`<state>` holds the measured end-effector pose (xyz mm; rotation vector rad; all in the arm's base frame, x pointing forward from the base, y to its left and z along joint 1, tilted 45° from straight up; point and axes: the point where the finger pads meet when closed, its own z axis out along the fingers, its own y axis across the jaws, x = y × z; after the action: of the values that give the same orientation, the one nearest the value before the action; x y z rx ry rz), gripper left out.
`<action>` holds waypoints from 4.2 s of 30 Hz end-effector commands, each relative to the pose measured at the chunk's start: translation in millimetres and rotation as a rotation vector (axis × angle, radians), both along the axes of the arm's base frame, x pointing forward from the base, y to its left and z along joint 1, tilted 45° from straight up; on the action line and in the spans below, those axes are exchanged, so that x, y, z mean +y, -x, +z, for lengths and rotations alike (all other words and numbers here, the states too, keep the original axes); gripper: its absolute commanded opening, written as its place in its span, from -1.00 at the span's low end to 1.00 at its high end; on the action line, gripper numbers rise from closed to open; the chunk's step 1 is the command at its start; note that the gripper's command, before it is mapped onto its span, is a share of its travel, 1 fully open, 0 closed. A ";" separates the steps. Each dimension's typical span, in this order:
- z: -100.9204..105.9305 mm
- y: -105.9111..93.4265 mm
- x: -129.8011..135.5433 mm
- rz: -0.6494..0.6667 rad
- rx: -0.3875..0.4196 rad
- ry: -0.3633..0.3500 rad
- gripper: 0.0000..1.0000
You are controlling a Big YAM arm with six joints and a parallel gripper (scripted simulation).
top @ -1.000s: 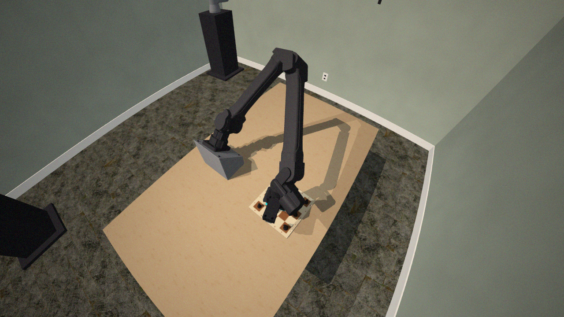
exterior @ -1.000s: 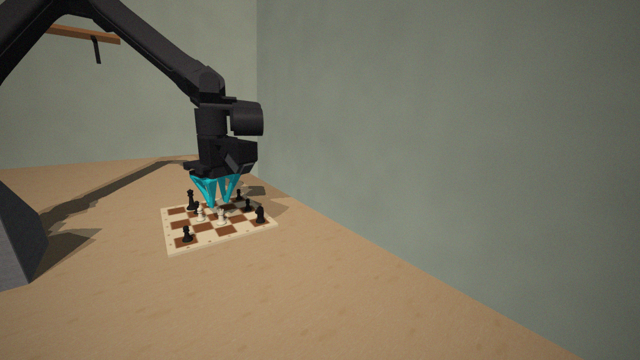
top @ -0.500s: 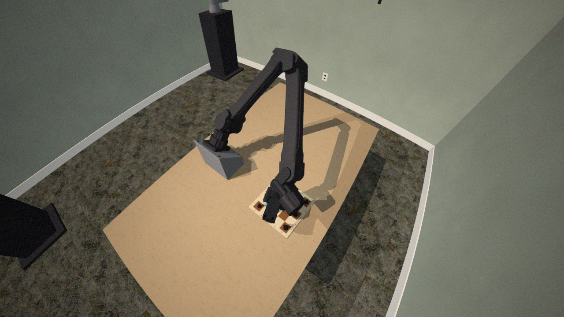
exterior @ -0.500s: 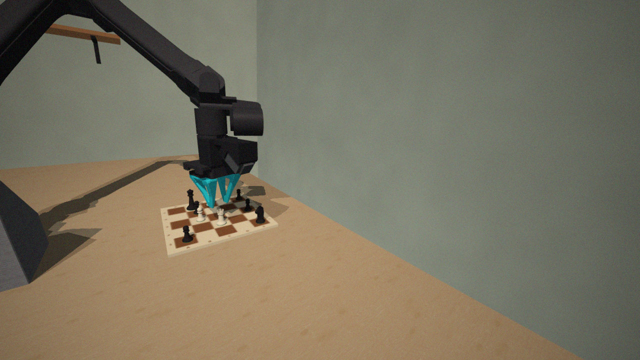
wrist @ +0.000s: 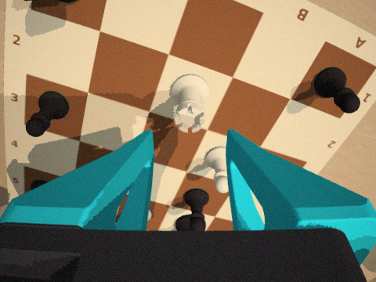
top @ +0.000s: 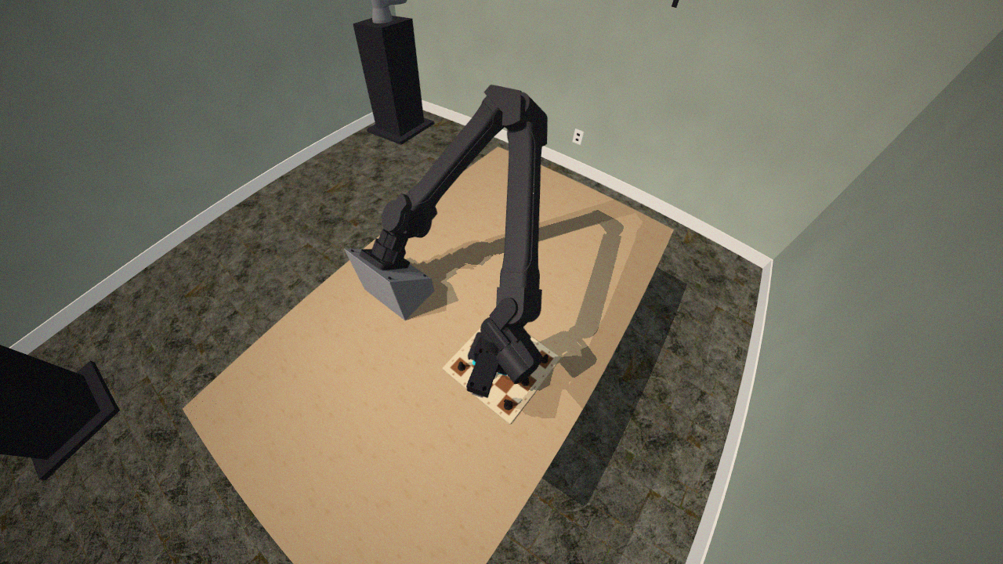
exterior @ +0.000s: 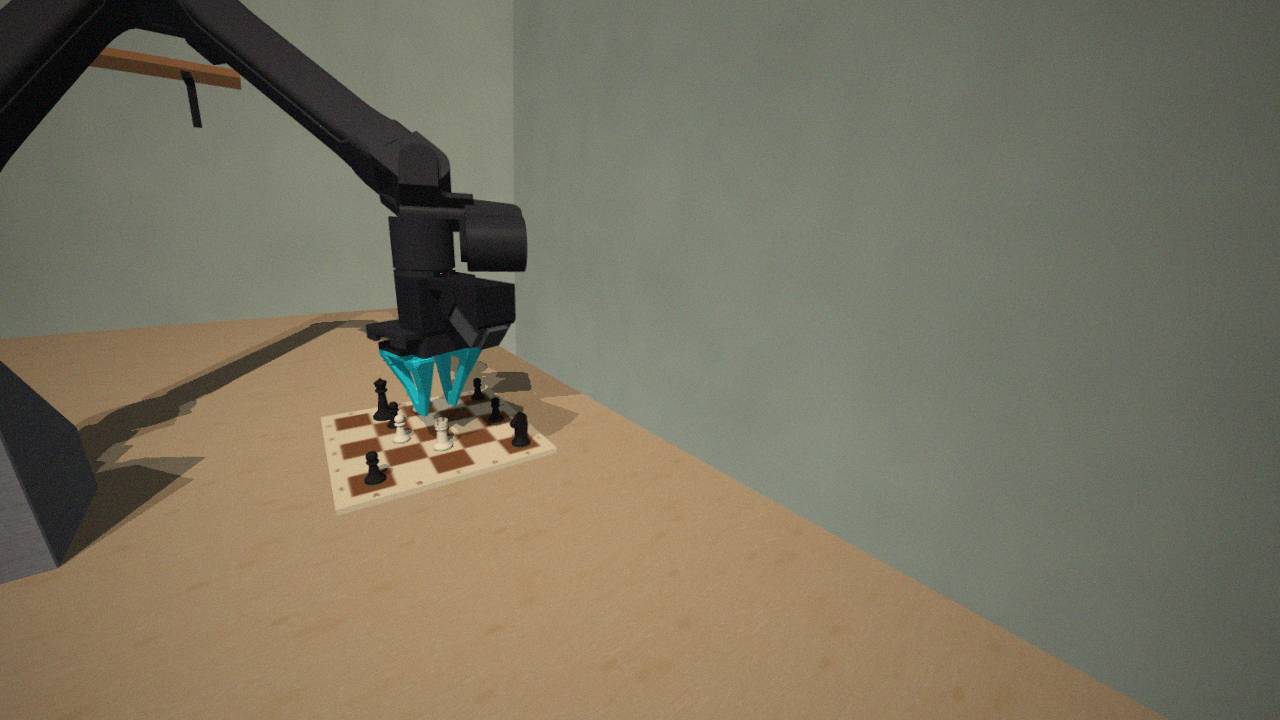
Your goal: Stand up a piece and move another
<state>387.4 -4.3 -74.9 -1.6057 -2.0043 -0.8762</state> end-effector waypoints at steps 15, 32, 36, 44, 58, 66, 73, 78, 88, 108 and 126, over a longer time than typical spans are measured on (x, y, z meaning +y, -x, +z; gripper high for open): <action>5.9 -13.6 5.4 0.017 -0.019 0.008 -0.29; 5.5 -13.5 5.5 0.016 -0.019 0.008 -0.29; -2.1 -9.7 7.9 0.015 -0.012 0.005 -0.29; -8.6 -7.7 14.6 0.015 -0.007 0.003 -0.29; -24.2 -5.6 30.2 0.015 -0.002 0.001 -0.29; -24.2 -5.5 30.7 0.015 0.002 0.001 -0.29; -24.2 -5.5 30.7 0.016 0.001 0.001 -0.29; -24.2 -5.5 30.7 0.016 0.001 0.001 -0.29; -24.2 -5.5 30.7 0.016 0.001 0.001 -0.29; -24.3 -5.5 30.6 0.016 0.001 0.001 -1.00; -24.3 -5.5 30.6 0.016 0.001 0.001 -1.00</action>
<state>391.9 16.9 -93.9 -1.6062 -2.0113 -0.8819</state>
